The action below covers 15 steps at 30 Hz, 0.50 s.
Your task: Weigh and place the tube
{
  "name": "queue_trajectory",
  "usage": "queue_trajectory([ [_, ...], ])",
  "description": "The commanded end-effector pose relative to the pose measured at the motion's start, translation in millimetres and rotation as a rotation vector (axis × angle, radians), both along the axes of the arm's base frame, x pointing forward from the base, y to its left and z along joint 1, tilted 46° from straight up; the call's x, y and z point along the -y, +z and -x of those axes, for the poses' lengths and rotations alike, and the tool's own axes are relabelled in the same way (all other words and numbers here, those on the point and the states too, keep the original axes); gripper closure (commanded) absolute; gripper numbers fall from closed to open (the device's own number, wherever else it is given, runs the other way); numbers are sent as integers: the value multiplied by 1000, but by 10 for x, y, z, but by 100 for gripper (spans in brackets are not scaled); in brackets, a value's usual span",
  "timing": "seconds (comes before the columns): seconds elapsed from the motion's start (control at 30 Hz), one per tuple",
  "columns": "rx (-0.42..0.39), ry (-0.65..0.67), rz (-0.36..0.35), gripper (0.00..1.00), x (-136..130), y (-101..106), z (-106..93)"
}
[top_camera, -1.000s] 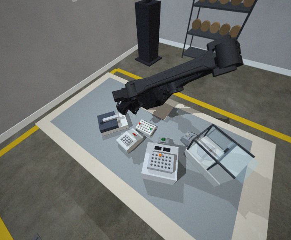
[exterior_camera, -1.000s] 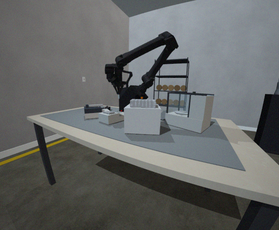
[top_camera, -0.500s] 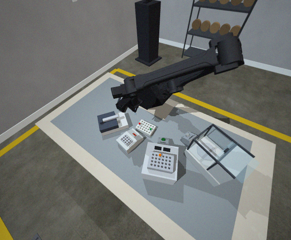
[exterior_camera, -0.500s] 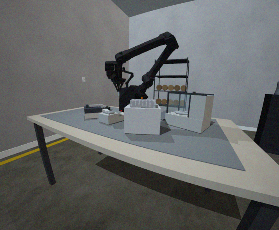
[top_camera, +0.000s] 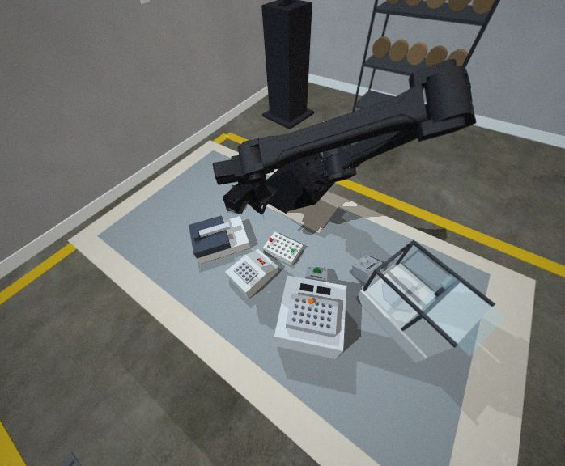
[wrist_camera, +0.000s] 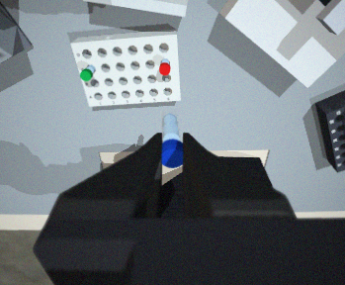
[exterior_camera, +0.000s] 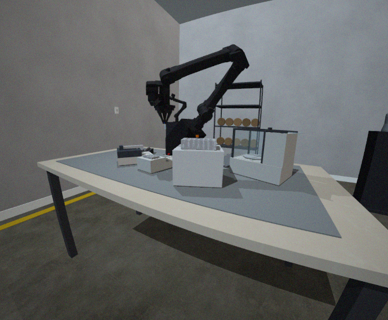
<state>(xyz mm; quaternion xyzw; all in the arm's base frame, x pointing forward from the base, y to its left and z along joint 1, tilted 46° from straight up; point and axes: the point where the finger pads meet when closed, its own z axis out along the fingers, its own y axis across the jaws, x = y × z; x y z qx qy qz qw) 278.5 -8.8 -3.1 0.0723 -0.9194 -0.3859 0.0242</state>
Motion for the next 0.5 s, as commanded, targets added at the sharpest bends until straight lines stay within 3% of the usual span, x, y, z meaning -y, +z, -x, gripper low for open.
queue_trajectory([
  [0.0,64,-11,20,91,227,166,-226],
  [0.47,64,-11,23,91,376,313,-241],
])
